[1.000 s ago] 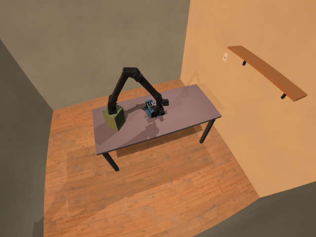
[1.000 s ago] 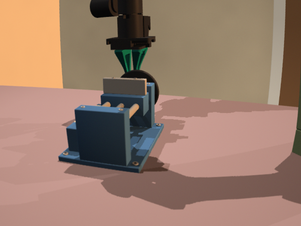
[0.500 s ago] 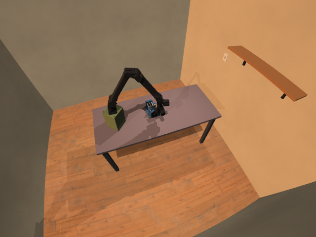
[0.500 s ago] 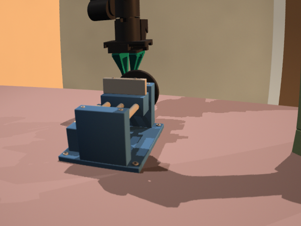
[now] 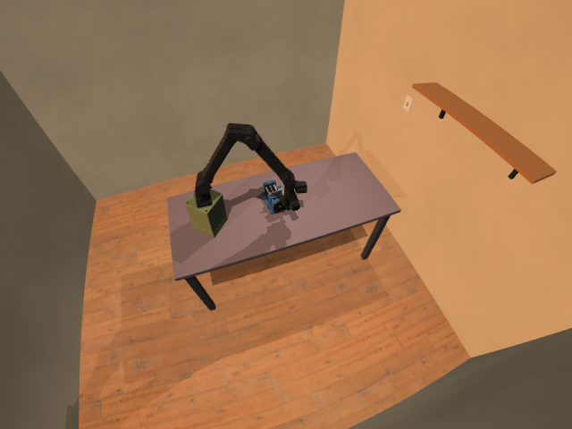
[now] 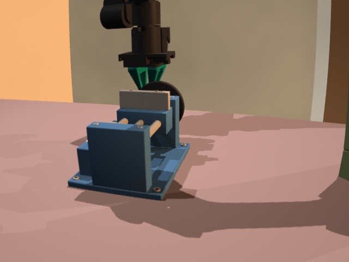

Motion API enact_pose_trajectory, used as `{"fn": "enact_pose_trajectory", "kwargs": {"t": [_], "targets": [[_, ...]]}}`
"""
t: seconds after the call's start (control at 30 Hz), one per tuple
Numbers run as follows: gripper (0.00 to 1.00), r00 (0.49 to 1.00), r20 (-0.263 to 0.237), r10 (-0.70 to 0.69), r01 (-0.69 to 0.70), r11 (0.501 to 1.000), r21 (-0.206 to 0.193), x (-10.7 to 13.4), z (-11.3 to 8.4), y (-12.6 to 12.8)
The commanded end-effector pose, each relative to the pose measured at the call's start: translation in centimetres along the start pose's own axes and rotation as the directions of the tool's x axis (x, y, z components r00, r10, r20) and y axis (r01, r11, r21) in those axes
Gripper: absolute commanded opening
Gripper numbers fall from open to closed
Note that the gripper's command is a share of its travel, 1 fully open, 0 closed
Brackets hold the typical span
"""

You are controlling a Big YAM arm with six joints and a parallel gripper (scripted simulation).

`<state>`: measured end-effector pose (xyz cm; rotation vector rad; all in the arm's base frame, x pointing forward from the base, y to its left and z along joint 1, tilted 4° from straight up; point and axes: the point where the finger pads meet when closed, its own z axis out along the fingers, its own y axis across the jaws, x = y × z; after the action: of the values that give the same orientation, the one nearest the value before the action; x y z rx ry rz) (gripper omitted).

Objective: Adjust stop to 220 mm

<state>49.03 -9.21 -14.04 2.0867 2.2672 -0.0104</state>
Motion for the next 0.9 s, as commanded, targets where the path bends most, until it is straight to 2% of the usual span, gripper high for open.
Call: {"fn": "enact_pose_trajectory", "kwargs": {"t": [0.0, 0.4, 0.63, 0.87], "targets": [[0.06, 1.000, 0.018, 0.008, -0.007, 0.998, -0.057, -0.6, 0.4, 2.7], [0.06, 1.000, 0.018, 0.008, -0.007, 0.998, -0.055, -0.9, 1.3, 2.5], [0.06, 1.000, 0.011, 0.006, -0.005, 1.000, -0.028, -0.8, 2.7, 0.6], [0.06, 1.000, 0.012, 0.002, -0.002, 0.999, -0.032, -0.8, 3.0, 0.7]]}}
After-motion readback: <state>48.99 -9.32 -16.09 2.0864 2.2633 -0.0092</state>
